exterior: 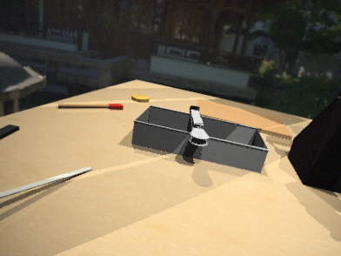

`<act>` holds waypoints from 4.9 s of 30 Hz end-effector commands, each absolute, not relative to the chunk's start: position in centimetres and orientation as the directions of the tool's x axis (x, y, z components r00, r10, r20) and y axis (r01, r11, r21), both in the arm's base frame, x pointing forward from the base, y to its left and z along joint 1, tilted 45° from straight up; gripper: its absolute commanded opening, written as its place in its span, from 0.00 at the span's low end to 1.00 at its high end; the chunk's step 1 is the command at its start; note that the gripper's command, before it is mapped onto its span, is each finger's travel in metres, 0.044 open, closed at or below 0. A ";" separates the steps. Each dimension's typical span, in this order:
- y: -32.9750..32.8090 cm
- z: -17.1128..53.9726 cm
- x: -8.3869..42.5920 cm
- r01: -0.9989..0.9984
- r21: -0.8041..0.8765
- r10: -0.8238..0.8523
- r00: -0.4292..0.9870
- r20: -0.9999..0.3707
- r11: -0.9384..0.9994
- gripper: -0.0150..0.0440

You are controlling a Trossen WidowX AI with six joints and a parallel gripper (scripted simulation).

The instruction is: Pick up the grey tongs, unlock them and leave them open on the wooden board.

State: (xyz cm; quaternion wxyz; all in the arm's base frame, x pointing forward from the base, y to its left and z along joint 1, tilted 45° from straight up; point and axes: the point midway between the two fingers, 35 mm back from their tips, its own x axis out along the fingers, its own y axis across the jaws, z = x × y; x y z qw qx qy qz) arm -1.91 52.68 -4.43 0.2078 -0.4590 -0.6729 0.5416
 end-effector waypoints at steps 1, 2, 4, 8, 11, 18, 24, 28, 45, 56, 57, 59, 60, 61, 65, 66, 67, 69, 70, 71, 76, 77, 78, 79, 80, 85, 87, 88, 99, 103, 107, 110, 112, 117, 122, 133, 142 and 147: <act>52.7 -4.4 -1.6 0.382 -0.924 0.847 -0.484 -0.221 -0.023 0.89; 52.8 -4.4 -1.1 0.362 -0.931 0.854 -0.467 -0.228 -0.051 0.84; 52.8 -4.5 0.8 0.282 -0.948 0.875 -0.412 -0.255 -0.144 0.75; 52.4 -4.7 7.3 -0.044 -0.933 0.916 -0.212 -0.341 -0.357 0.69; 51.2 -4.8 12.5 -0.335 -0.852 0.910 -0.050 -0.411 -0.403 0.69; 46.9 -5.0 21.4 -0.779 -0.604 0.811 0.239 -0.534 -0.169 0.69; 42.2 -5.0 27.1 -0.895 -0.402 0.669 0.421 -0.613 0.196 0.69; 38.3 -4.8 30.3 -0.843 -0.277 0.547 0.515 -0.660 0.461 0.69; 18.7 -2.4 38.0 0.234 0.070 -0.113 0.684 -0.720 0.970 0.69; 5.7 1.1 37.3 0.809 0.309 -0.530 0.568 -0.630 0.500 0.69; 4.6 1.4 37.1 0.831 0.337 -0.563 0.550 -0.617 0.443 0.69; 2.4 2.3 36.5 0.857 0.397 -0.626 0.512 -0.588 0.328 0.69; 1.8 2.5 36.3 0.861 0.415 -0.645 0.500 -0.578 0.294 0.69; 1.4 2.7 36.1 0.862 0.427 -0.656 0.492 -0.573 0.274 0.69; 1.2 2.7 36.1 0.862 0.431 -0.659 0.490 -0.570 0.267 0.69; 1.2 2.7 36.1 0.862 0.431 -0.659 0.490 -0.570 0.267 0.69; 1.2 2.7 36.1 0.862 0.431 -0.659 0.490 -0.570 0.267 0.69; 1.2 2.7 36.1 0.862 0.431 -0.659 0.490 -0.570 0.267 0.69; 1.4 2.6 36.1 0.861 0.431 -0.658 0.491 -0.570 0.269 0.69; 1.5 2.5 36.2 0.861 0.432 -0.658 0.492 -0.570 0.270 0.69; 1.6 2.4 36.2 0.860 0.432 -0.657 0.493 -0.570 0.271 0.69; 1.5 2.4 36.3 0.861 0.432 -0.657 0.493 -0.570 0.271 0.69; 1.5 2.3 36.3 0.861 0.432 -0.657 0.493 -0.571 0.270 0.69; 1.4 2.3 36.4 0.861 0.431 -0.657 0.492 -0.571 0.270 0.69; 1.4 2.2 36.5 0.861 0.431 -0.657 0.492 -0.571 0.270 0.69; 0.9 1.7 36.9 0.861 0.431 -0.656 0.491 -0.572 0.269 0.69; 0.7 1.5 37.1 0.861 0.431 -0.656 0.491 -0.573 0.269 0.69; 0.6 1.4 37.2 0.862 0.431 -0.656 0.491 -0.573 0.268 0.69; -0.5 0.4 38.2 0.862 0.431 -0.656 0.490 -0.574 0.268 0.69; -1.0 0.0 38.5 0.862 0.431 -0.656 0.491 -0.574 0.268 0.69; -1.4 -0.3 38.8 0.862 0.431 -0.656 0.491 -0.573 0.268 0.69; -1.7 -0.6 39.0 0.861 0.431 -0.656 0.491 -0.573 0.268 0.69; -2.0 -0.8 39.2 0.861 0.431 -0.657 0.491 -0.572 0.269 0.69; -2.6 -1.2 39.6 0.861 0.432 -0.657 0.492 -0.571 0.269 0.69; -3.2 -1.7 39.9 0.860 0.432 -0.658 0.493 -0.569 0.271 0.69; -3.6 -1.7 40.2 0.855 0.441 -0.660 0.499 -0.562 0.271 0.61; -3.6 -1.7 40.2 0.855 0.441 -0.660 0.499 -0.562 0.271 0.47; -3.6 -1.7 40.2 0.855 0.441 -0.660 0.499 -0.562 0.271 0.41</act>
